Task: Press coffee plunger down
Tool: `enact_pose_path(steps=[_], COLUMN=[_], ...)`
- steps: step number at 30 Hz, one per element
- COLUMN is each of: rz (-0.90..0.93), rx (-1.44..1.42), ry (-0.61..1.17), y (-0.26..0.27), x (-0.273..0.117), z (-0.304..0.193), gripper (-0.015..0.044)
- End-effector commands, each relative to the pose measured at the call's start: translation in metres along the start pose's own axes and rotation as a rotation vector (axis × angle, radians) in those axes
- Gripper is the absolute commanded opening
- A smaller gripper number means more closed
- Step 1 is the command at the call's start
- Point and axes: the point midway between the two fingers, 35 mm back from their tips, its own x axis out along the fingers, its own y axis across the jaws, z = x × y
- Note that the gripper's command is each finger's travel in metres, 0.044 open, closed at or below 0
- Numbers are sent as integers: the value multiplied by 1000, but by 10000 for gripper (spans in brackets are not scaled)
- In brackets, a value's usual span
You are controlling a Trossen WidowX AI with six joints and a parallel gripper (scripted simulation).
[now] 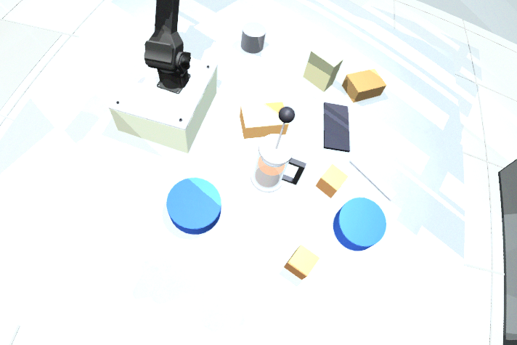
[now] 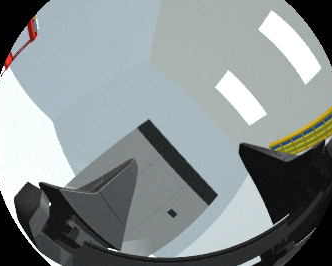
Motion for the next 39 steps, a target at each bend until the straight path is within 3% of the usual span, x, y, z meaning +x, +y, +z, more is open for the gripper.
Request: enact_pose_path(steps=[1,9,19,29,36,39], rz=[93,421,1034,1778,2293,2385], rx=[151,501,835,890,686,617], ry=[-186,-570,-923,-1031,-918,-873], y=[22,66,100,118,132,134], x=[-22,-105,-260,-418,-513,-530], z=[35,106,143,103,32,15], gripper=[440,440,440,440,440,440])
